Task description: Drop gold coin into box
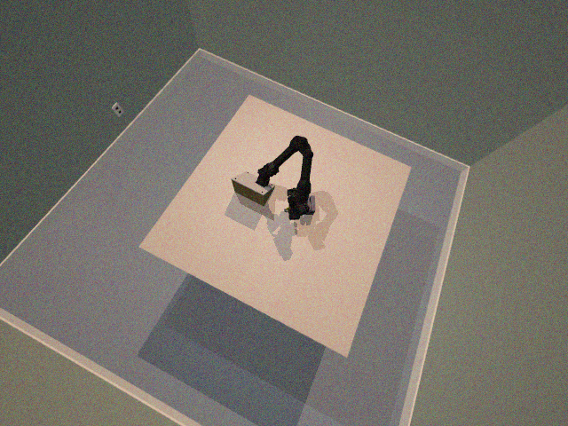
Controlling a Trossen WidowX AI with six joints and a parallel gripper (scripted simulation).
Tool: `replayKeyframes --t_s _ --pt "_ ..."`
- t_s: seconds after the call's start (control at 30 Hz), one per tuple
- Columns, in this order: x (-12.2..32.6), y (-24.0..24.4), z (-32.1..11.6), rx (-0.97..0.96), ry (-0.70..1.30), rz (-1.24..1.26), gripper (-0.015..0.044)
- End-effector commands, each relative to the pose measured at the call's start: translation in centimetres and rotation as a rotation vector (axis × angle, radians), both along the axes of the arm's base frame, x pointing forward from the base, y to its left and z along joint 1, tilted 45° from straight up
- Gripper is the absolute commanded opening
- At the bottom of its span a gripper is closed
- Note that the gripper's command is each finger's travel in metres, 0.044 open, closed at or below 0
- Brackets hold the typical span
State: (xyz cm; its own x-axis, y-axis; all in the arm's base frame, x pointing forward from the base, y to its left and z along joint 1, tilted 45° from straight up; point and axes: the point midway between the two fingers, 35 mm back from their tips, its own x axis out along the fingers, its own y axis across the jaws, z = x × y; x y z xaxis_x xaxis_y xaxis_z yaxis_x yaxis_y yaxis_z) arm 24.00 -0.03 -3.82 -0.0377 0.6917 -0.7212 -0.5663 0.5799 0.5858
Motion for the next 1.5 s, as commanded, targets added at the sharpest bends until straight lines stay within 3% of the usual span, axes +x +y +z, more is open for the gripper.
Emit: replayKeyframes --t_s 0.0,0.37,0.53,0.67,1.47 --pt "-0.3 0.6 -0.4 0.008 0.008 -0.003 0.0161" --pt "-0.5 1.6 -1.4 0.01 0.009 -0.002 0.0161" --pt "-0.5 1.6 -1.4 0.01 0.009 -0.002 0.0029" --pt "-0.5 1.6 -1.4 0.01 0.009 -0.002 0.0003" --pt "0.1 -1.3 1.2 0.003 0.008 -0.004 0.0"
